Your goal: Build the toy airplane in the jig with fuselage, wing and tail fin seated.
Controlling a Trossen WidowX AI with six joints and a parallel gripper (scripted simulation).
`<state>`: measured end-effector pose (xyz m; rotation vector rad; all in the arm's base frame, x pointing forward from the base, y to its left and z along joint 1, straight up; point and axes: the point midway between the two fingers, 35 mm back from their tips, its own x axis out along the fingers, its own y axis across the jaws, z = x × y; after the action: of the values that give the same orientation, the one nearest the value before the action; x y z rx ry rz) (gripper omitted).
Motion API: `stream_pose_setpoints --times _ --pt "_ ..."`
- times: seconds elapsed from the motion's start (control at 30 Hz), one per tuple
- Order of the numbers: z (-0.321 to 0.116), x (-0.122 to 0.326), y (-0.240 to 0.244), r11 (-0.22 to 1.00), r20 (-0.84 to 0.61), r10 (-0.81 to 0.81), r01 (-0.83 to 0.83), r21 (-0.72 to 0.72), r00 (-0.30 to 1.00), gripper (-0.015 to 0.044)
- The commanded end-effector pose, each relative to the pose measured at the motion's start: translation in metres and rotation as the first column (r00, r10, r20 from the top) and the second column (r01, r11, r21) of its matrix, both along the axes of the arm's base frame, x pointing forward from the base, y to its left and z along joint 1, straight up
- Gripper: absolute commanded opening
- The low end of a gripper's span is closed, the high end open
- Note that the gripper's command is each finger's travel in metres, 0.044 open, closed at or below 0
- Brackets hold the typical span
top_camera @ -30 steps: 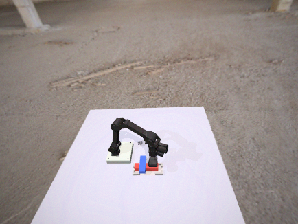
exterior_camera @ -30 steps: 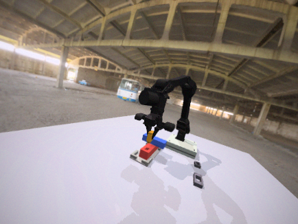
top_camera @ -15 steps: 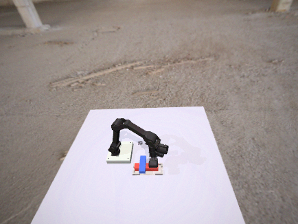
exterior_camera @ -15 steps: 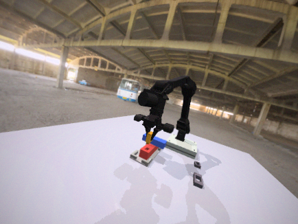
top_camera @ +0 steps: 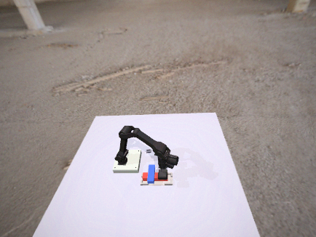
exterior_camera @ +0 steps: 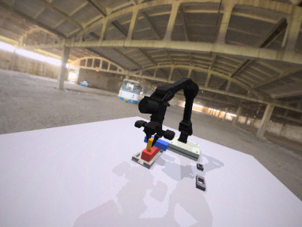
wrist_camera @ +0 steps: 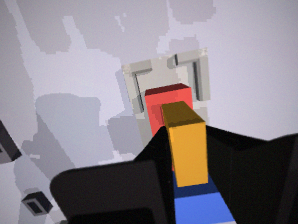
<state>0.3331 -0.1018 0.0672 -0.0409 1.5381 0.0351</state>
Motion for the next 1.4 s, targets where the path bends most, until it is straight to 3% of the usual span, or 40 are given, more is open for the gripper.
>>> stream_pose_setpoints --times 0.0,0.27,0.4,0.47,0.57,0.9,1.2,1.37 --pt "-0.009 -0.001 -0.001 1.0 -0.007 0.004 -0.004 -0.004 1.0 0.0066" --pt "-0.009 -0.001 0.0 1.0 -0.005 0.0 0.0 0.001 1.0 0.0078" --pt "-0.009 -0.001 0.0 1.0 -0.005 0.0 0.0 0.001 1.0 0.0051" --pt "-0.009 -0.001 0.0 1.0 -0.005 0.0 0.0 0.001 1.0 0.0" --pt "-0.009 -0.001 0.0 1.0 -0.005 0.0 0.0 0.001 1.0 0.0" --pt "-0.009 -0.001 0.0 1.0 -0.005 0.0 0.0 0.001 1.0 0.026" --pt "-0.007 0.0 0.0 1.0 -0.005 0.0 0.0 0.001 1.0 0.026" --pt "0.059 0.0 0.0 1.0 -0.006 0.003 -0.003 -0.002 1.0 0.026"
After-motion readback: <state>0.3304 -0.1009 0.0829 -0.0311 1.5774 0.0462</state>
